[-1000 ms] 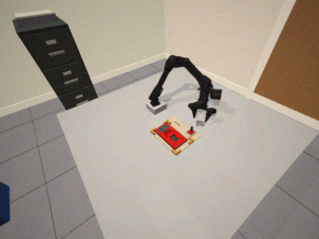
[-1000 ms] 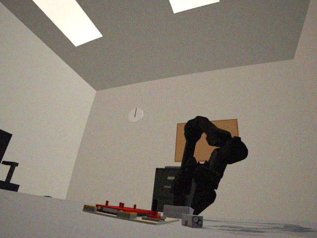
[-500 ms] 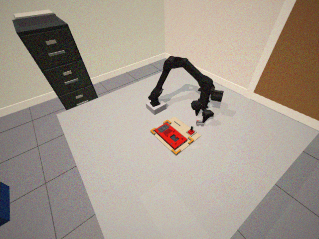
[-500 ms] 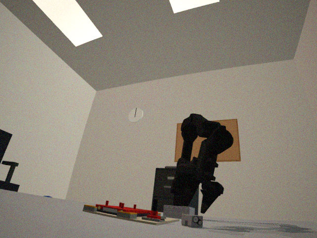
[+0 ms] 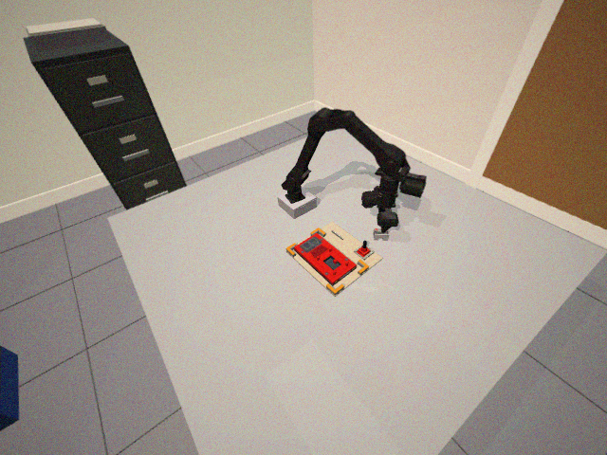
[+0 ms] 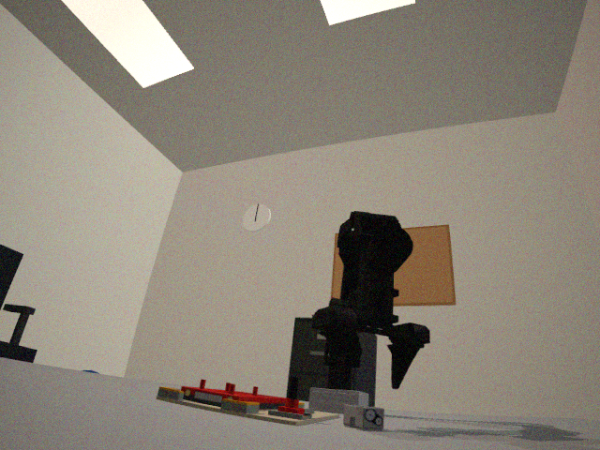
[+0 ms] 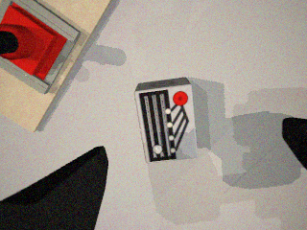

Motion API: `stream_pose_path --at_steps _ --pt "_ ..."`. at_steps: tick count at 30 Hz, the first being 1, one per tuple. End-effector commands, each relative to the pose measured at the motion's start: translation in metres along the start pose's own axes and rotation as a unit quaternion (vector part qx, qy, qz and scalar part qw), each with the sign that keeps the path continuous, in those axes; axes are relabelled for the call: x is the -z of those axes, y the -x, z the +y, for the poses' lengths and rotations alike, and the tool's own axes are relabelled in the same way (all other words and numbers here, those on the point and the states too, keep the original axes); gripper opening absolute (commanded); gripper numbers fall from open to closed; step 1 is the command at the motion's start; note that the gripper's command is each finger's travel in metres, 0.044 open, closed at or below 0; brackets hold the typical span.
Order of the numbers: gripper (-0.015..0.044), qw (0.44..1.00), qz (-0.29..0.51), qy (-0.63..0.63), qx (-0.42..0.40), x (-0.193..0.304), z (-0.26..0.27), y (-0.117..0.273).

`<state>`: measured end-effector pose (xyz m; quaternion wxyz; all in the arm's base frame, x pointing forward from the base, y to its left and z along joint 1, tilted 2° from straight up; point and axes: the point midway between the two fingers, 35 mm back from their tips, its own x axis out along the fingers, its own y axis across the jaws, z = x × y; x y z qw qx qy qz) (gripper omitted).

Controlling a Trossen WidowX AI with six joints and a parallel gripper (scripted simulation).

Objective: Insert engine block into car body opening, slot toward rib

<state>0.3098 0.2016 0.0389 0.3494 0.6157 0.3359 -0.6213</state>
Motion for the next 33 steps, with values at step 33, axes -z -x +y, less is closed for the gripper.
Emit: stream_pose_path --at_steps 33 --pt "0.0440 1.000 0.004 -0.014 0.007 0.002 0.012 -0.037"
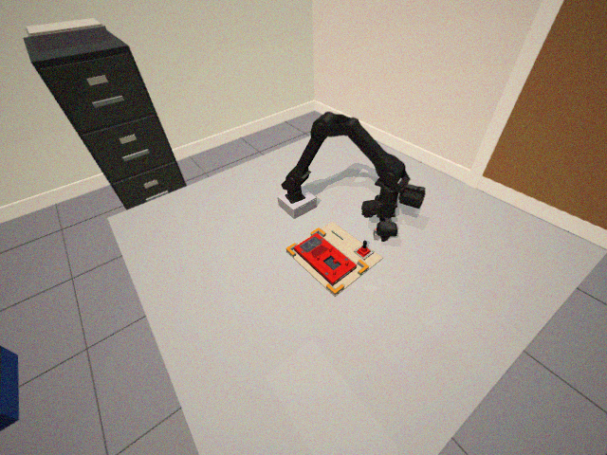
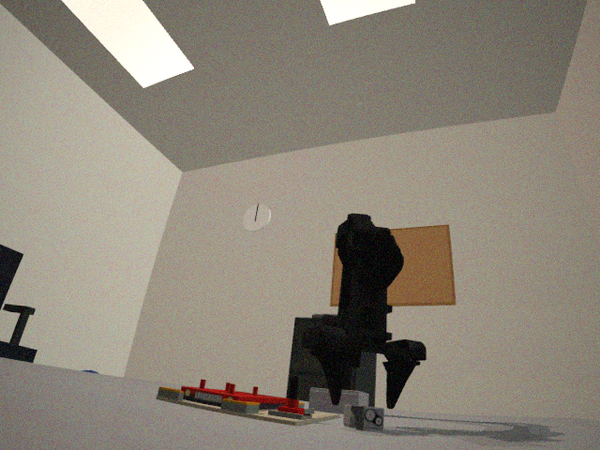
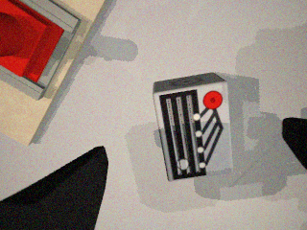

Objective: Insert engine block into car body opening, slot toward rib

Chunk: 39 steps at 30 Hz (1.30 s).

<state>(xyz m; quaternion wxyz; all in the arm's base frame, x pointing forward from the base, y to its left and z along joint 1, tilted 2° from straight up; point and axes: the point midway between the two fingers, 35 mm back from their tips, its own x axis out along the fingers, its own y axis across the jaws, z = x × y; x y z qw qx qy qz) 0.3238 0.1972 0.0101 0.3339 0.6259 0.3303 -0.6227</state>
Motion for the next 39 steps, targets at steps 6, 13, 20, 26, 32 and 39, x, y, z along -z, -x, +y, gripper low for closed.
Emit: stream_pose_path --at_steps 6,13,20,26,32,39 --pt "0.0361 1.000 -0.004 0.003 0.004 -0.003 -0.002 -0.011" --pt "0.0177 1.000 -0.004 0.003 0.004 -0.003 -0.002 -0.011" --pt "0.0111 1.000 -0.004 0.003 0.004 -0.003 -0.002 -0.011" --pt "0.0000 1.000 -0.001 0.008 -0.001 -0.002 0.000 -0.007" --pt "0.0000 1.000 0.006 0.018 -0.009 0.002 0.003 0.007" --pt "0.0000 1.000 0.004 0.015 -0.007 0.004 0.004 0.027"
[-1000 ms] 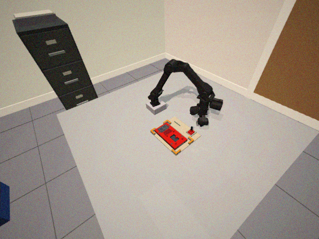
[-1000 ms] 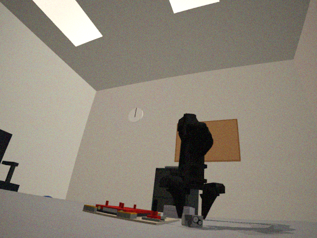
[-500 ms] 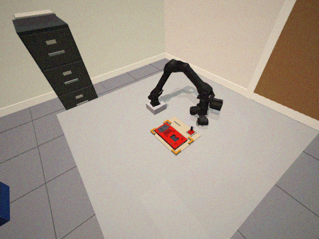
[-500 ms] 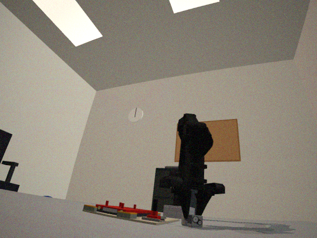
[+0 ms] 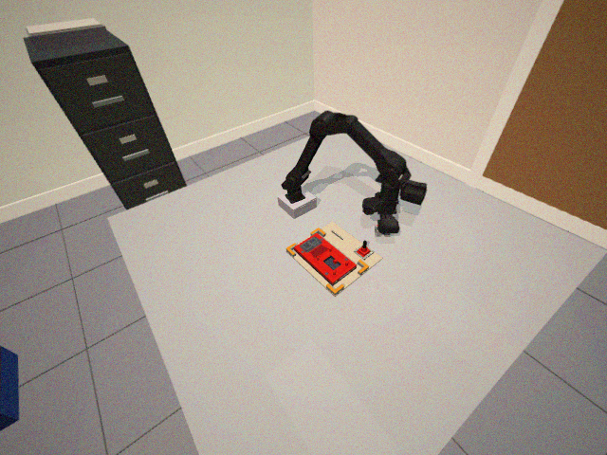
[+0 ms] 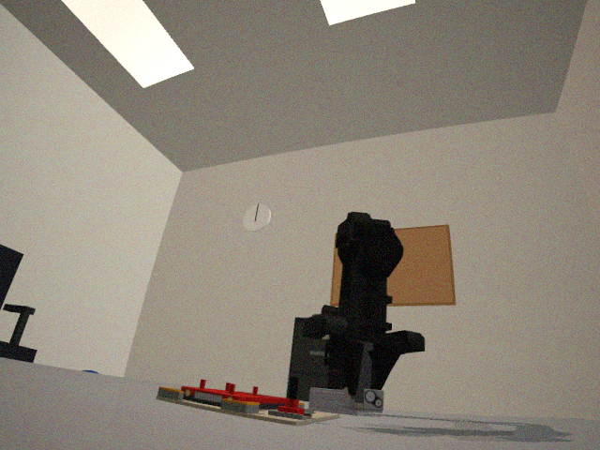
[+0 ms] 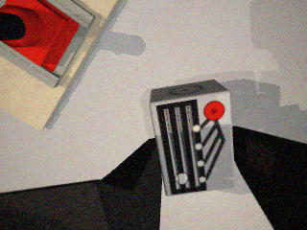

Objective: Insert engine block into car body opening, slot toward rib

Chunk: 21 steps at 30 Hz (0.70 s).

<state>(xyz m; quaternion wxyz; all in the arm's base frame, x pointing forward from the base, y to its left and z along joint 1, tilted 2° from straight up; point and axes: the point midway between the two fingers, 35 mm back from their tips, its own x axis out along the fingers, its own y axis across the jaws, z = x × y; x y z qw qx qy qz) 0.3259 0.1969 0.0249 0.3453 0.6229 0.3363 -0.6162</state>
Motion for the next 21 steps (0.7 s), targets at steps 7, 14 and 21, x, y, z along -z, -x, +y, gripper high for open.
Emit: stream_pose_path --at_steps 7,14,21 --pt "0.0000 1.000 0.001 0.001 -0.001 0.004 0.002 0.034" --pt "0.0000 1.000 -0.002 0.003 0.001 0.003 0.002 0.056" --pt "0.0000 1.000 -0.003 -0.003 0.004 0.001 0.000 0.077"
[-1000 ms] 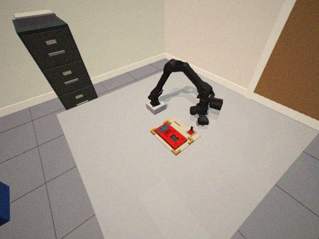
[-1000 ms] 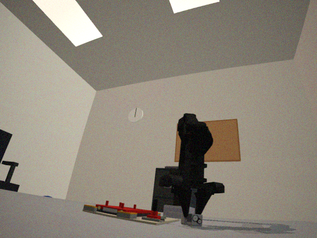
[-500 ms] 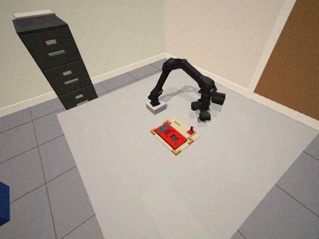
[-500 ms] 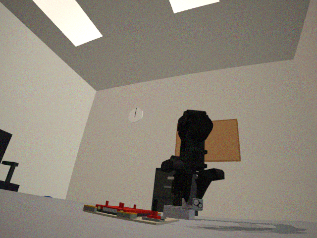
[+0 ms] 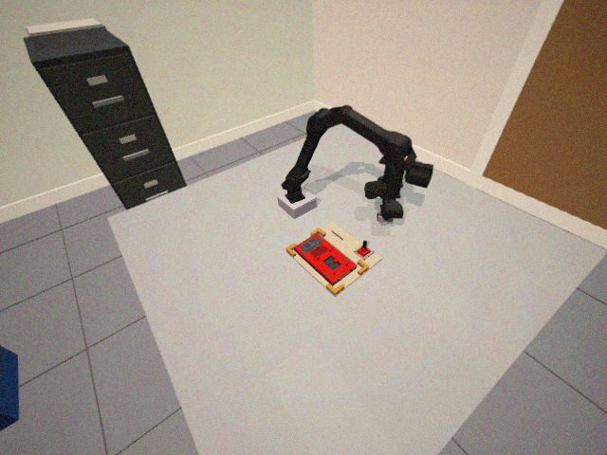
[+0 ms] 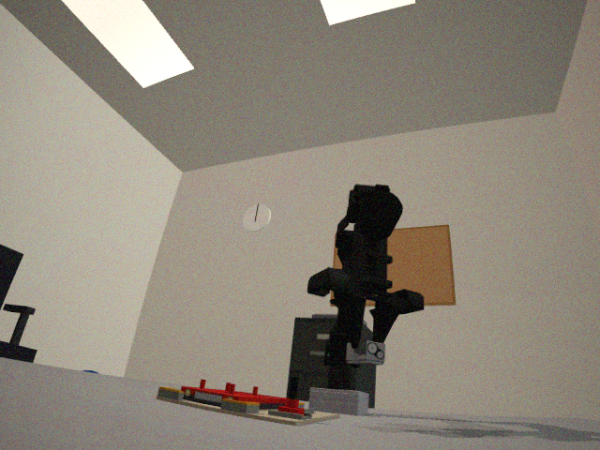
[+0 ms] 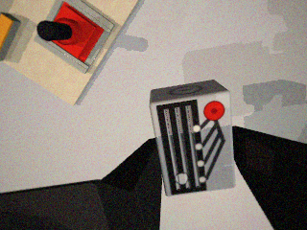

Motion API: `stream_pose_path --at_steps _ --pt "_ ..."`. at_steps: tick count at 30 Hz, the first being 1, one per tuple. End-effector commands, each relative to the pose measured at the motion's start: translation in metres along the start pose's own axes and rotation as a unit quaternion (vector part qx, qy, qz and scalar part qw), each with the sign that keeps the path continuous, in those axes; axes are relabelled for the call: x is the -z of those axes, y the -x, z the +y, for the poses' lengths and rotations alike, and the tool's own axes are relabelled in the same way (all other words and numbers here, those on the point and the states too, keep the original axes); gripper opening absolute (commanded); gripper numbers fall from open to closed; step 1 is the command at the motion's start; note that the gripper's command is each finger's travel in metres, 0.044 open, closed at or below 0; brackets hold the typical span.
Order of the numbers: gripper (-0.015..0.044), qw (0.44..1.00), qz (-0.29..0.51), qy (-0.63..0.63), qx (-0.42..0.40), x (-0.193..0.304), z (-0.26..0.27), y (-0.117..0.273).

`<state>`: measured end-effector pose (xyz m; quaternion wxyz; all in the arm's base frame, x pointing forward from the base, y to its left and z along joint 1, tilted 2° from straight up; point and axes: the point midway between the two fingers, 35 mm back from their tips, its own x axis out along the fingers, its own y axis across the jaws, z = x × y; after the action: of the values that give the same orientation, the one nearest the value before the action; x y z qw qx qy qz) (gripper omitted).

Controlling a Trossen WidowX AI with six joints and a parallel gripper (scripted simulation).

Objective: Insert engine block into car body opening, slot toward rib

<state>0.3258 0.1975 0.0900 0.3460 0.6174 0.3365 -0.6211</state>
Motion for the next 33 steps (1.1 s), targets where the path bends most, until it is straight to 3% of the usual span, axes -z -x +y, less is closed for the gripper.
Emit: stream_pose_path --at_steps 1,12,33 --pt "0.0000 1.000 0.003 -0.005 0.002 0.000 -0.001 0.015" --pt "0.0000 1.000 0.002 -0.003 0.005 -0.004 -0.001 0.034" --pt "0.0000 0.960 0.001 0.280 0.001 -0.037 0.047 0.015"
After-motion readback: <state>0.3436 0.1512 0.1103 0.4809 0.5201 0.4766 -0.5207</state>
